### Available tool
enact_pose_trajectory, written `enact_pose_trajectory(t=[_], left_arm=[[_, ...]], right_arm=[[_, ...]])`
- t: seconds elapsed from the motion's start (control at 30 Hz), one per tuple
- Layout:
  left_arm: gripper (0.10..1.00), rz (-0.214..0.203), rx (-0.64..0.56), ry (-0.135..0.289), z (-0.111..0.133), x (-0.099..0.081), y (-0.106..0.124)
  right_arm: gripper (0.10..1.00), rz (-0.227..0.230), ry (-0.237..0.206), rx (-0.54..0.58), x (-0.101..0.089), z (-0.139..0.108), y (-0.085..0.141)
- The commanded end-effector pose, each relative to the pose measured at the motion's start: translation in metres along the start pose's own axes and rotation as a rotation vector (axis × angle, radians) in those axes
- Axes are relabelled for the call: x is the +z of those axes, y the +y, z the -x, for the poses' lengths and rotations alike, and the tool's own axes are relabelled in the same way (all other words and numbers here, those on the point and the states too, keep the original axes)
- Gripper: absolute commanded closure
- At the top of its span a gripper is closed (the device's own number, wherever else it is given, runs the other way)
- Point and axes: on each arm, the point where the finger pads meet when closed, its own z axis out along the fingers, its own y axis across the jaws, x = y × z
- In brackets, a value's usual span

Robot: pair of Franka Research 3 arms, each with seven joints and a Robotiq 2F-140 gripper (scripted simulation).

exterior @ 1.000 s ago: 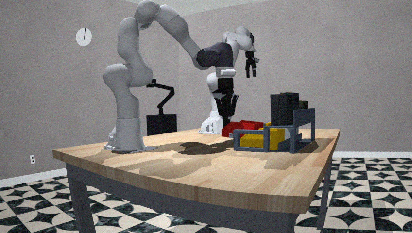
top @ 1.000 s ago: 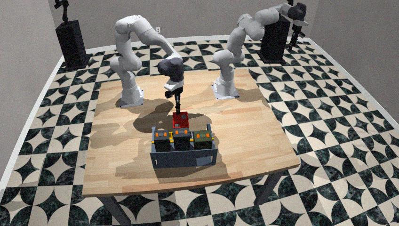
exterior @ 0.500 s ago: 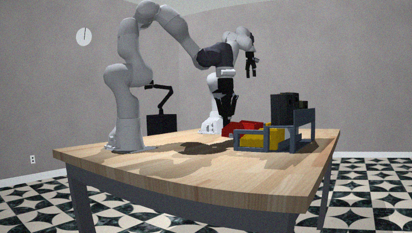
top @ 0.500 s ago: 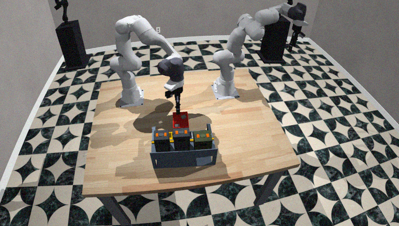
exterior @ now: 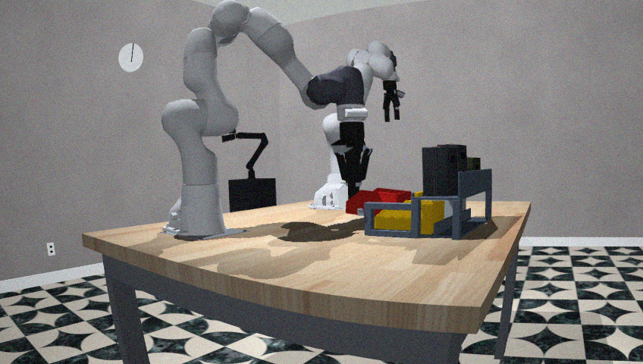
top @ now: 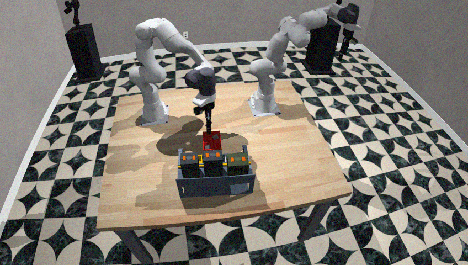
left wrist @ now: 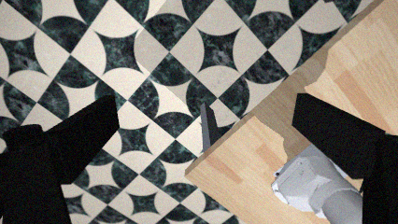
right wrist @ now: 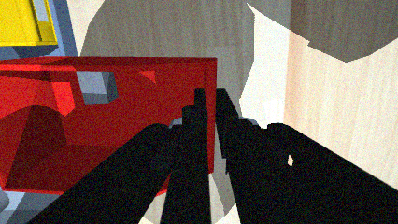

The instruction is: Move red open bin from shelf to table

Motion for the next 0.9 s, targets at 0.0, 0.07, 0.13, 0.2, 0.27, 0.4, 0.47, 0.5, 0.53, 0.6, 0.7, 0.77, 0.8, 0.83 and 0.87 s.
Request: enact_pose_trajectory(t=[0.0, 0.07, 0.13, 0.2, 0.27, 0.4, 0.47, 0.5, 0.53, 0.6, 0.7, 0.77, 0.8, 0.83, 0.87], left_arm=[[0.098, 0.0, 0.0, 0.0, 0.0, -0.0001, 0.0], [0.098, 0.0, 0.0, 0.0, 0.0, -0.0001, 0.0], [0.098, 0.0, 0.0, 0.0, 0.0, -0.0001, 0.0], [0.098, 0.0, 0.0, 0.0, 0.0, -0.0001, 0.0], [0.098, 0.0, 0.0, 0.0, 0.0, -0.0001, 0.0], [0.098, 0.0, 0.0, 0.0, 0.0, -0.0001, 0.0], [0.098, 0.0, 0.0, 0.0, 0.0, -0.0001, 0.0], [0.098, 0.0, 0.0, 0.0, 0.0, -0.0001, 0.0], [0.098, 0.0, 0.0, 0.0, 0.0, -0.0001, 0.0], [0.098, 0.0, 0.0, 0.0, 0.0, -0.0001, 0.0], [0.098, 0.0, 0.0, 0.0, 0.0, -0.0001, 0.0], [0.098, 0.0, 0.0, 0.0, 0.0, -0.0001, 0.0], [0.098, 0.0, 0.0, 0.0, 0.0, -0.0001, 0.0], [0.098, 0.0, 0.0, 0.0, 0.0, -0.0001, 0.0], [0.098, 0.0, 0.0, 0.0, 0.0, -0.0001, 0.0]], right_arm=[[0.999, 0.001, -0.001, -0.007, 0.0001, 0.0007, 0.001], [0.999, 0.001, -0.001, -0.007, 0.0001, 0.0007, 0.001], [0.999, 0.001, -0.001, -0.007, 0.0001, 0.0007, 0.001], [0.999, 0.001, -0.001, -0.007, 0.0001, 0.0007, 0.0011], [0.999, 0.001, -0.001, -0.007, 0.0001, 0.0007, 0.0012], [0.999, 0.001, -0.001, -0.007, 0.0001, 0.0007, 0.0016], [0.999, 0.001, -0.001, -0.007, 0.0001, 0.0007, 0.0019], [0.999, 0.001, -0.001, -0.007, 0.0001, 0.0007, 0.0021], [0.999, 0.001, -0.001, -0.007, 0.0001, 0.0007, 0.0023], [0.999, 0.001, -0.001, -0.007, 0.0001, 0.0007, 0.0028], [0.999, 0.001, -0.001, -0.007, 0.0001, 0.0006, 0.0031], [0.999, 0.001, -0.001, -0.007, 0.0001, 0.0006, 0.0038], [0.999, 0.001, -0.001, -0.007, 0.0001, 0.0006, 0.0042], [0.999, 0.001, -0.001, -0.007, 0.0001, 0.0006, 0.0045], [0.999, 0.001, -0.001, -0.007, 0.0001, 0.0006, 0.005]])
